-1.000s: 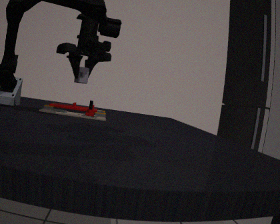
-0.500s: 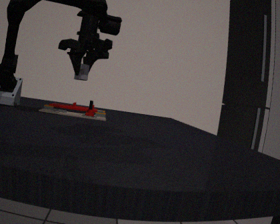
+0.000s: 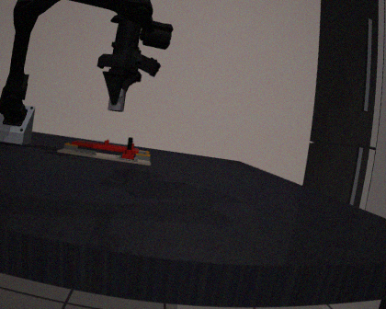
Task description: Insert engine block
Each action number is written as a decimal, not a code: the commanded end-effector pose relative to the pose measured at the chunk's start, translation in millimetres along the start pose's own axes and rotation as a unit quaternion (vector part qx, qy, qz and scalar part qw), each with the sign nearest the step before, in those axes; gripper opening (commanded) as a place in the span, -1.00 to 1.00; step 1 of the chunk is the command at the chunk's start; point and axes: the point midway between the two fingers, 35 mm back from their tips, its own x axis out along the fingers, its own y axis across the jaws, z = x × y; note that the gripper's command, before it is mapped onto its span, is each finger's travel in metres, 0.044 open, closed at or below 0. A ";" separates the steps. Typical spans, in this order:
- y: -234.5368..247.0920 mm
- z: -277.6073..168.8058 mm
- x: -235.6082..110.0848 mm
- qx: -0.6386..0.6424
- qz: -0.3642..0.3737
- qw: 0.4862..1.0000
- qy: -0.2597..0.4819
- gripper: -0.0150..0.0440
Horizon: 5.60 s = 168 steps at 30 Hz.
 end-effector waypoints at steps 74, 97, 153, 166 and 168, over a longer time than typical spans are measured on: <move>0.1 -0.1 27.4 -0.932 0.010 0.361 0.005 -0.49; -0.5 -1.0 75.0 -0.932 0.009 0.362 0.005 -0.49; -0.4 0.0 122.4 -0.933 0.004 0.361 0.003 1.00; -0.4 1.3 77.6 -0.932 0.009 0.362 0.005 1.00; -0.4 1.3 77.6 -0.932 0.009 0.362 0.005 1.00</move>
